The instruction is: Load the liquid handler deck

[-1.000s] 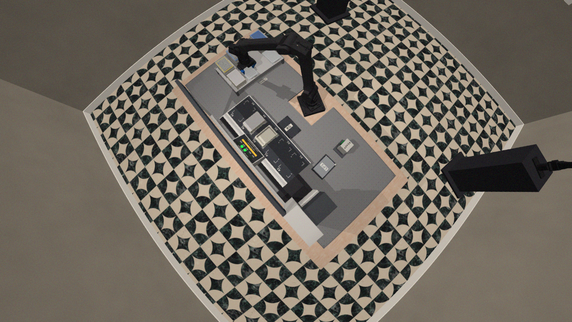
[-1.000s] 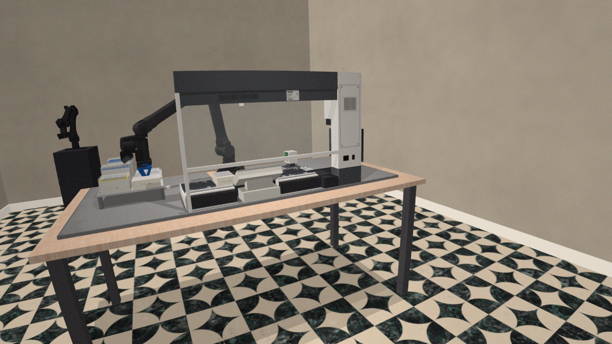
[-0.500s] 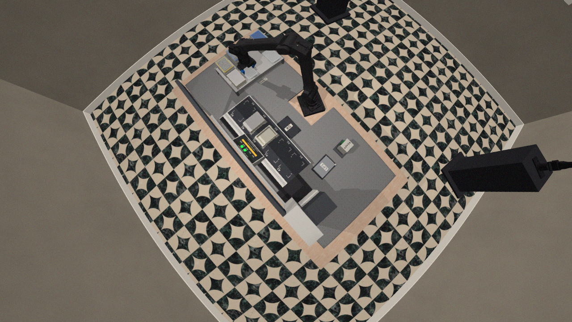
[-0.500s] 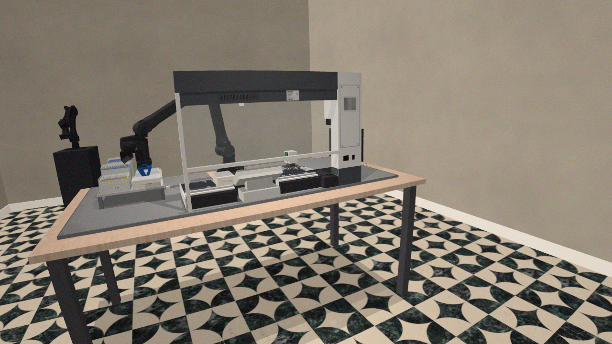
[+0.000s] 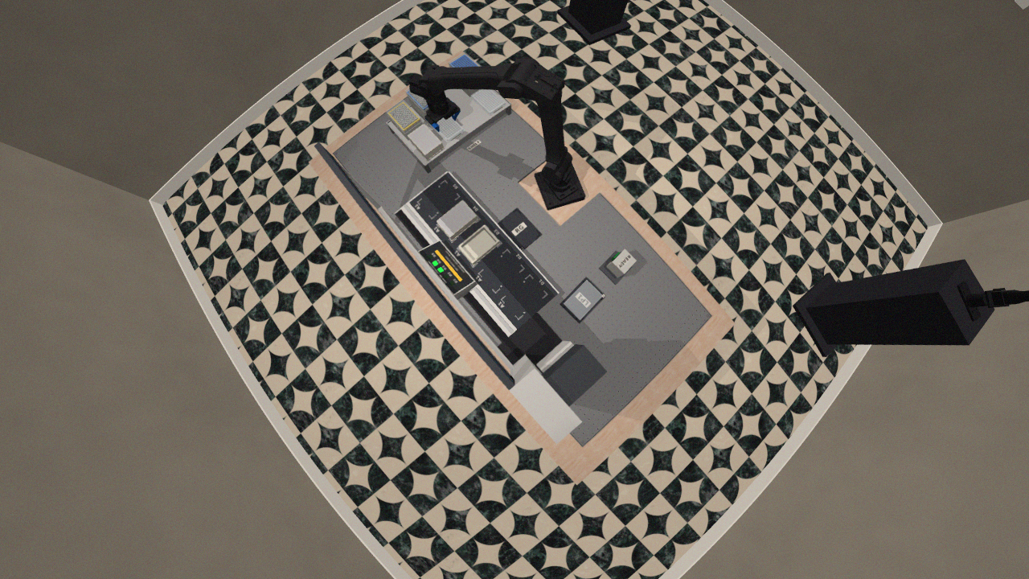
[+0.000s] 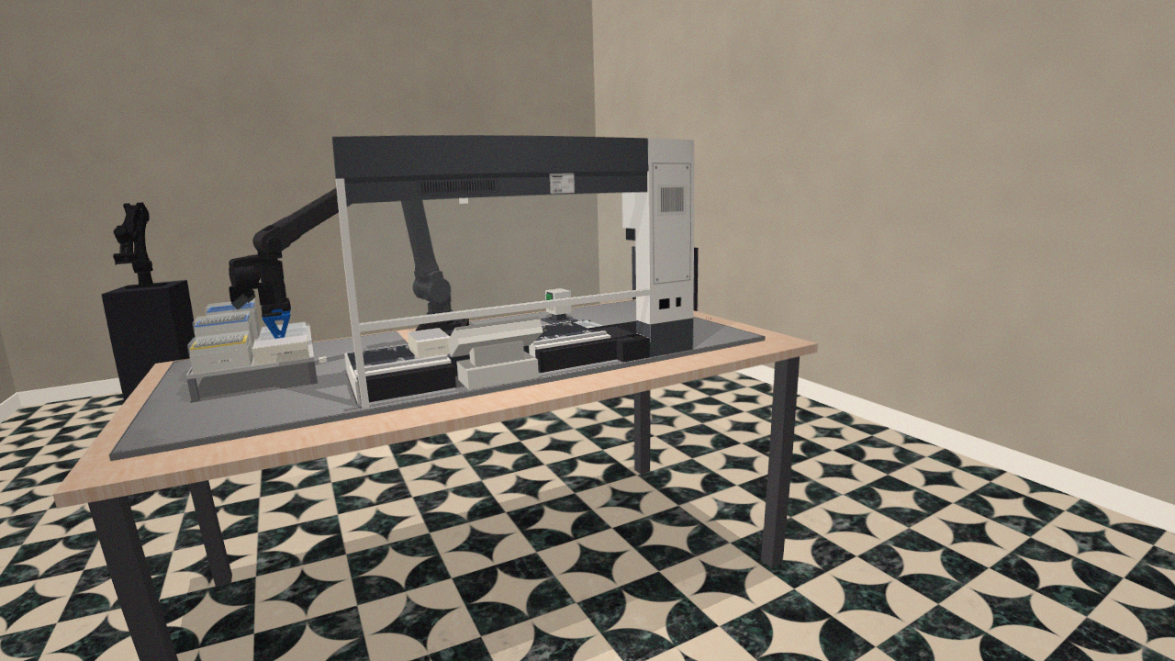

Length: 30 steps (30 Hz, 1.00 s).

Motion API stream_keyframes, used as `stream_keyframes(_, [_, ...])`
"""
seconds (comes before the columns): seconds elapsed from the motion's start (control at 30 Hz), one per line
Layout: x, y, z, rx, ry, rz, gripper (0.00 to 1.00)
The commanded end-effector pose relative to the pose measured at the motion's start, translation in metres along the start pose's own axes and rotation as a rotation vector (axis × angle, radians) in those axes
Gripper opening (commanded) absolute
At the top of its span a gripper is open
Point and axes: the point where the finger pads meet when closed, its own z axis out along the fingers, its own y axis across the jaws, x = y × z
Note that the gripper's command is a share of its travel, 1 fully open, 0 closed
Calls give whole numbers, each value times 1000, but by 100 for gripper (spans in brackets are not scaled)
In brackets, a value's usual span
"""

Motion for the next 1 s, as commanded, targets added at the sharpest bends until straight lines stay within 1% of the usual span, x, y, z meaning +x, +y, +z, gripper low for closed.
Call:
stream_keyframes(0.0, [-16, 15, -42, -30, -75, -21, 0])
stream_keyframes(0.2, [-18, 13, -53, -31, -78, -20, 0])
stream_keyframes(0.27, [-18, 12, -51, -27, -67, -18, 0])
stream_keyframes(0.33, [-17, 11, -58, -29, -73, -17, 0])
stream_keyframes(0.4, [-17, 11, -58, -29, -73, -17, 0])
stream_keyframes(0.43, [-3, 4, -39, -11, -25, -12, 0])
stream_keyframes(0.5, [-18, 10, -65, -30, -78, -15, 0])
stream_keyframes(0.73, [-18, 7, -78, -30, -80, -10, 0])
stream_keyframes(0.8, [-18, 6, -75, -26, -68, -8, 0])
stream_keyframes(0.87, [-18, 6, -81, -28, -73, -6, 0])
stream_keyframes(0.9, [-14, 4, -81, -26, -68, -6, 0])
stream_keyframes(0.97, [-14, 4, -81, -26, -68, -6, 0])
